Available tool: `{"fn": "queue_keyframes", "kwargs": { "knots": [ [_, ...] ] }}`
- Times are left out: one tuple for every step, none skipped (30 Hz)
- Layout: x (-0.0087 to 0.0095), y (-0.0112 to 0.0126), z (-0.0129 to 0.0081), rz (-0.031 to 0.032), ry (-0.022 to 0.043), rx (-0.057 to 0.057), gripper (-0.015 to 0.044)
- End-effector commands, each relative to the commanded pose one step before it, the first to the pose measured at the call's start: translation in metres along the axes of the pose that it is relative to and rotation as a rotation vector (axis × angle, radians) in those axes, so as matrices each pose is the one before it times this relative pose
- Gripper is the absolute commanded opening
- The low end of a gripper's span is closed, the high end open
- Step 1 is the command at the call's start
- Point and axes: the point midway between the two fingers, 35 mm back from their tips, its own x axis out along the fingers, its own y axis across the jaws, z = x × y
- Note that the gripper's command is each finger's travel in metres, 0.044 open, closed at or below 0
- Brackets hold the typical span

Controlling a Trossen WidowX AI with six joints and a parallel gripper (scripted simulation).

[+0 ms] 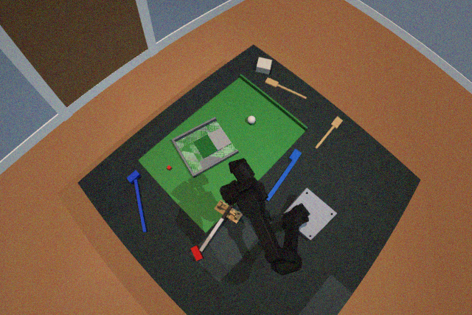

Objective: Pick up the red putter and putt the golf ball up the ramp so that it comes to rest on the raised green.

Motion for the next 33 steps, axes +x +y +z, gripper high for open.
{"fn": "queue_keyframes", "kwargs": {
  "knots": [
    [0.04699,0.04464,0.03279,0.25524,-0.16856,-0.2190,0.0440],
    [0.01263,0.00817,0.00721,0.05708,-0.04180,-0.0470,0.0440],
    [0.01240,0.00773,0.00665,0.05475,-0.04296,-0.0462,0.0440],
    [0.01218,0.00734,0.00613,0.05241,-0.04417,-0.0453,0.0440],
    [0.01187,0.00594,0.00525,0.05024,-0.04409,-0.0439,0.0440],
    [0.01249,0.00614,0.00523,0.05126,-0.04851,-0.0446,0.0440],
    [0.01196,0.00574,0.00474,0.04735,-0.04891,-0.0412,0.0440],
    [0.00899,0.00415,0.00327,0.03411,-0.03747,-0.0295,0.0440],
    [0.00541,0.00241,0.00183,0.01985,-0.02277,-0.0172,0.0440],
    [0.00181,0.00079,0.00058,0.00651,-0.00764,-0.0056,0.0440],
    [0.00000,0.00000,0.00000,0.00000,0.00000,0.0000,0.0440],
    [0.00000,0.00000,0.00000,0.00000,0.00000,0.0000,0.0440],
    [0.00000,0.00000,0.00000,0.00000,0.00000,0.0000,0.0440],
    [0.00000,0.00000,0.00000,0.00000,0.00000,0.0000,0.0440],
    [-0.00033,-0.00138,-0.00053,-0.00001,0.00006,-0.0001,0.0440],
    [-0.00027,-0.00111,-0.00044,-0.00001,0.00004,0.0000,0.0440],
    [0.00000,0.00000,0.00000,0.00000,0.00000,0.0000,0.0440],
    [0.00000,0.00000,0.00000,0.00000,0.00000,0.0000,0.0440],
    [0.00064,-0.00002,-0.00008,0.00008,0.00023,0.0000,0.0440],
    [0.00134,-0.00004,-0.00015,0.00015,0.00044,-0.0001,0.0440],
    [0.00180,-0.00005,-0.00016,0.00015,0.00049,-0.0001,0.0440],
    [0.00234,-0.00006,-0.00015,0.00013,0.00046,-0.0001,0.0440],
    [0.00296,-0.00011,-0.00012,0.00006,0.00029,-0.0001,0.0440],
    [0.00295,-0.00009,-0.00001,-0.00004,-0.00004,-0.0001,0.0440],
    [0.00304,-0.00006,0.00011,-0.00013,-0.00040,0.0000,0.0440],
    [0.00317,-0.00003,0.00023,-0.00023,-0.00082,0.0000,0.0440],
    [0.00267,0.00001,0.00030,-0.00025,-0.00101,0.0000,0.0440],
    [0.00165,0.00002,0.00023,-0.00018,-0.00078,0.0000,0.0440],
    [0.00056,0.00001,0.00008,-0.00006,-0.00029,0.0000,0.0440],
    [0.00000,0.00000,0.00000,0.00000,0.00000,0.0000,0.0440],
    [0.00062,-0.00002,-0.00007,0.00010,0.00020,0.0000,0.0440],
    [0.00129,-0.00005,-0.00012,0.00019,0.00038,-0.0001,0.0440],
    [0.00204,-0.00007,-0.00016,0.00025,0.00050,-0.0001,0.0440]
  ]
}}
